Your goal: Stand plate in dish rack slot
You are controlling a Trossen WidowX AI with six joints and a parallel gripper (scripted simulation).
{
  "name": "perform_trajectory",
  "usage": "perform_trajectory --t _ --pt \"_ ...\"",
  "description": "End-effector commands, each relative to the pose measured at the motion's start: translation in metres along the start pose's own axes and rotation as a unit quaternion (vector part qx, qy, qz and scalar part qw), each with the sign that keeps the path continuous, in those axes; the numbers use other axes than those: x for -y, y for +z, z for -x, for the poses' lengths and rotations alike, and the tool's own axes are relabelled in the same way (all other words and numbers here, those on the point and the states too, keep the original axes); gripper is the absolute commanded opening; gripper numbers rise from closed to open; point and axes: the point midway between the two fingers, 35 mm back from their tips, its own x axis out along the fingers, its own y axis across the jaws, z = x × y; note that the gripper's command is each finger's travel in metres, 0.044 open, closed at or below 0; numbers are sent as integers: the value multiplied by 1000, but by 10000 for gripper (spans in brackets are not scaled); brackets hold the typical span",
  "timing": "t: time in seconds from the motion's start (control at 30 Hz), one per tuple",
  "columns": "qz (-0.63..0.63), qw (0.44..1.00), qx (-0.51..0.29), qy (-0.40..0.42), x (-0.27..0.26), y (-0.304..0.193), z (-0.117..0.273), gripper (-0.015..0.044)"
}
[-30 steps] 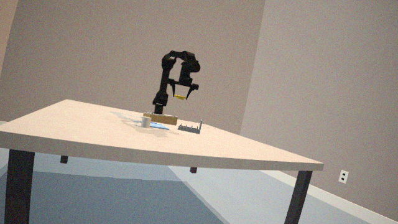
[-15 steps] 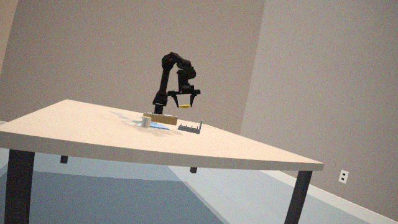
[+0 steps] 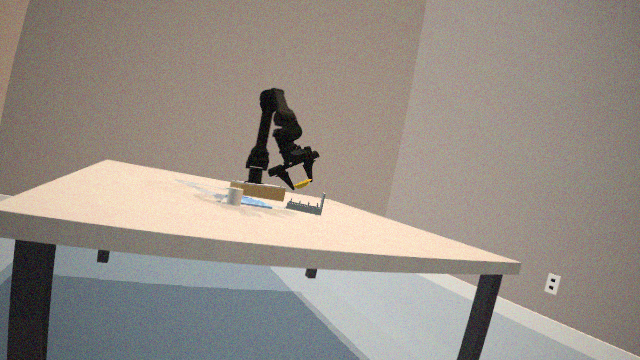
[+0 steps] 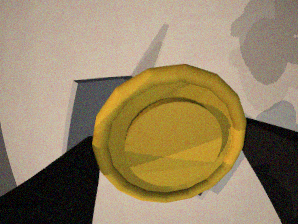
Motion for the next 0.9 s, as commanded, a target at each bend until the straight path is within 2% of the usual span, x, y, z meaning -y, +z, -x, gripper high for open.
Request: perform_trajectory --t 0.0,0.43,0.87 --pt "45 998 22 44 6 0 -12 0" --pt "179 965 121 148 16 -3 -27 0" --pt "318 891 242 214 21 -21 -25 0"
